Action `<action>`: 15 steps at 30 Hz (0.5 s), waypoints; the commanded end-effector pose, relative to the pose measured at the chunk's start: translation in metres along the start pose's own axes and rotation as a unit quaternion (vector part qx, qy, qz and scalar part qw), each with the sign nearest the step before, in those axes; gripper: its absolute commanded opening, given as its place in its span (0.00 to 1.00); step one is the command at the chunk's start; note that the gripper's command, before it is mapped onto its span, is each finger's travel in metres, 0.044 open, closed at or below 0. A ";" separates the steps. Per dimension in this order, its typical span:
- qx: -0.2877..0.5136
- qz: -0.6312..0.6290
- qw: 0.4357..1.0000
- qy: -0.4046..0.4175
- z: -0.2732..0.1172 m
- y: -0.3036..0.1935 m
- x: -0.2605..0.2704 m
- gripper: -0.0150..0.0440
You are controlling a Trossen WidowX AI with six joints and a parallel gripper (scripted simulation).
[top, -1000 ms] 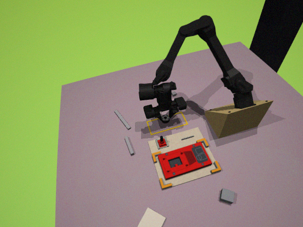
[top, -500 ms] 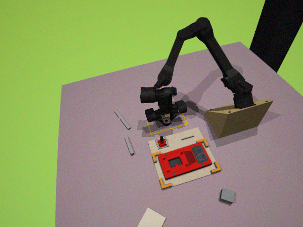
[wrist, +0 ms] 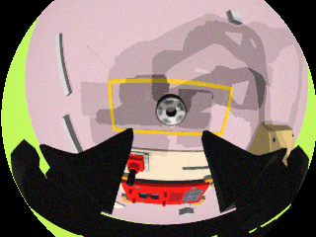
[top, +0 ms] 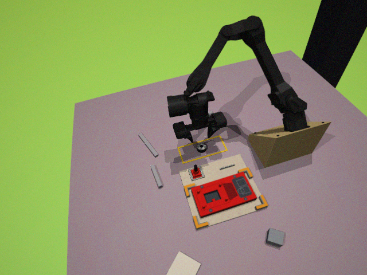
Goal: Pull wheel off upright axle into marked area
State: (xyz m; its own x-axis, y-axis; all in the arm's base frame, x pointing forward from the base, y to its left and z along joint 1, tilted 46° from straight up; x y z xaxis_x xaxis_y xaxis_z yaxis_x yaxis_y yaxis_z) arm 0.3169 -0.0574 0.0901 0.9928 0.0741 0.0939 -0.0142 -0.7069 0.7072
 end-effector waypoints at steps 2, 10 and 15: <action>0.004 -0.002 1.000 -0.009 -0.022 -0.016 -0.035 0.94; -0.001 0.001 1.000 -0.011 -0.050 -0.028 -0.086 1.00; -0.001 0.001 1.000 -0.011 -0.050 -0.028 -0.086 1.00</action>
State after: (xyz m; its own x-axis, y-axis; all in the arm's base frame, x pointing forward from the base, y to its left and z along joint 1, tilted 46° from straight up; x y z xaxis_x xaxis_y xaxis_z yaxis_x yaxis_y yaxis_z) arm 0.2290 -0.0083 0.0966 0.9951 0.0609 0.0778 -0.0123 -0.7048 0.7093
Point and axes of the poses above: the point midway between the two fingers, 35 mm back from their tips, its own z axis out along the fingers, its own x axis across the jaws, y = z × x, the point moved 4 cm from there along -z, back along the fingers, and after that the axes turned 6 degrees about z, right-handed, at the moved point
